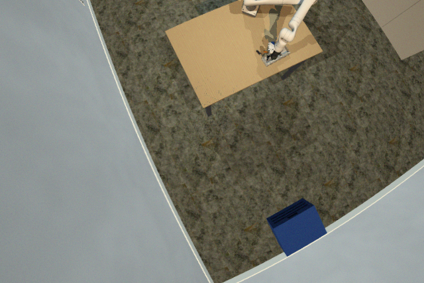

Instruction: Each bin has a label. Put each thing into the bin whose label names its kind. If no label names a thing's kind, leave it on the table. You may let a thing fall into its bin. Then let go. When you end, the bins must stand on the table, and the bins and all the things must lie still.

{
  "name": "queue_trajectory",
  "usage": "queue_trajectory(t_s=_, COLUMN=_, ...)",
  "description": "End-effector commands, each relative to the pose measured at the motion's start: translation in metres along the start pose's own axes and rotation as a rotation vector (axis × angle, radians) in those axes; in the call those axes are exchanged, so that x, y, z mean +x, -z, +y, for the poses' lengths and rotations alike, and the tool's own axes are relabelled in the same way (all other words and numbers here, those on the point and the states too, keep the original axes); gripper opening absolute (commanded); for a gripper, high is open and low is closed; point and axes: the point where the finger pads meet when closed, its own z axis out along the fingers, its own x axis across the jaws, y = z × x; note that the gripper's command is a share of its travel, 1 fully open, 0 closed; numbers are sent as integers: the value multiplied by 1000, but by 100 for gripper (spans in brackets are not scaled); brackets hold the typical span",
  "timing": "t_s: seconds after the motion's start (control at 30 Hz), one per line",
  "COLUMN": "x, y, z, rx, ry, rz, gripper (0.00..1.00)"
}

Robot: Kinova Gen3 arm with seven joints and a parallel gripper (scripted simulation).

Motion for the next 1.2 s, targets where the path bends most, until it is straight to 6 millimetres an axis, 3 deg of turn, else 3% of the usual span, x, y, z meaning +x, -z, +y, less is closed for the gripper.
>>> queue_trajectory(t_s=0.0, x=0, y=1, z=0, rx=-1, ry=0, rz=-1, gripper=64)
queue_trajectory(t_s=0.87, x=0, y=28, z=0, rx=-1, ry=0, rz=-1, gripper=64)
queue_trajectory(t_s=1.0, x=0, y=45, z=0, rx=-1, ry=0, rz=-1, gripper=64)
queue_trajectory(t_s=1.17, x=0, y=45, z=0, rx=-1, ry=0, rz=-1, gripper=64)
